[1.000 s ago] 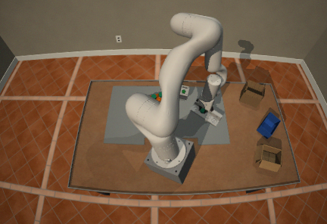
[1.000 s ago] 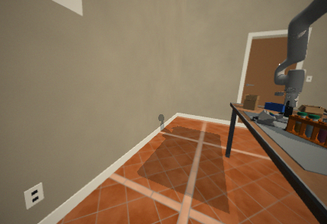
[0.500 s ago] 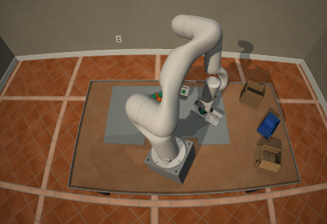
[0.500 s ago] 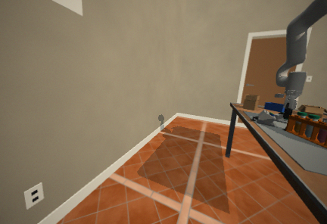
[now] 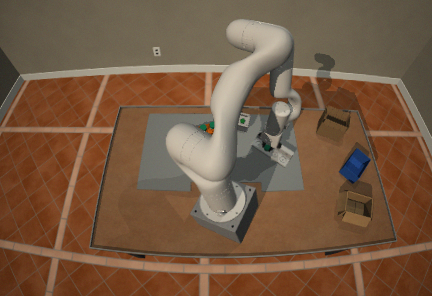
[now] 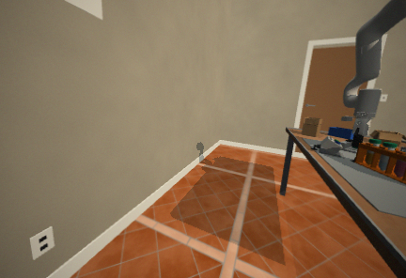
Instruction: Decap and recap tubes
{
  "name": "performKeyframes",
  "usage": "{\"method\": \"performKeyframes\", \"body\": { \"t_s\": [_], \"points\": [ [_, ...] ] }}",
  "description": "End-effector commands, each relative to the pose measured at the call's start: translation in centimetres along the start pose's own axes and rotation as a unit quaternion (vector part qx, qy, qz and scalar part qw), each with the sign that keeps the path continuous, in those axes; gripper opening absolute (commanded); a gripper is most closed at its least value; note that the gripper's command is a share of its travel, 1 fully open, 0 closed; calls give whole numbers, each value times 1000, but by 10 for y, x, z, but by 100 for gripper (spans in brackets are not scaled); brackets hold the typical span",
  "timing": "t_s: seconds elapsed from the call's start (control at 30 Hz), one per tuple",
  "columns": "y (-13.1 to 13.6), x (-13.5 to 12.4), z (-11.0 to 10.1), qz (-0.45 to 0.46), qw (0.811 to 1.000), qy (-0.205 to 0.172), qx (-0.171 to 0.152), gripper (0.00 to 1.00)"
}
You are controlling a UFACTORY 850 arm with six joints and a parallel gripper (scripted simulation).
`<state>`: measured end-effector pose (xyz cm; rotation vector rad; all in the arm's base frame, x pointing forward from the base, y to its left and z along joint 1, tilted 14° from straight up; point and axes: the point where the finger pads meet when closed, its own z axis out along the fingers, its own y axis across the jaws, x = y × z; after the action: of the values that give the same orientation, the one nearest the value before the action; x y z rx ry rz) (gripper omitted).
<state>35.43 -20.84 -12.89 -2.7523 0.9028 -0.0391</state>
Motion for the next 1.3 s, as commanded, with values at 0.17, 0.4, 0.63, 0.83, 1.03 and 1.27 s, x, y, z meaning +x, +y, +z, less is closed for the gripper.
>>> {"method": "performKeyframes", "body": {
  "t_s": [0.17, 0.4, 0.63, 0.83, 1.03, 1.27],
  "points": [
    [0, 0, 3, 0, 1000, 1, 0, 0],
    [0, 1, 6, 0, 1000, 1, 0, 0],
    [0, 0, 9, 0, 1000, 1, 0, 0],
    [0, 0, 10, 0, 1000, 1, 0, 0],
    [0, 0, 10, 0, 1000, 1, 0, 46],
    [0, 1, 10, 0, 1000, 1, 0, 46]
  ]
}}
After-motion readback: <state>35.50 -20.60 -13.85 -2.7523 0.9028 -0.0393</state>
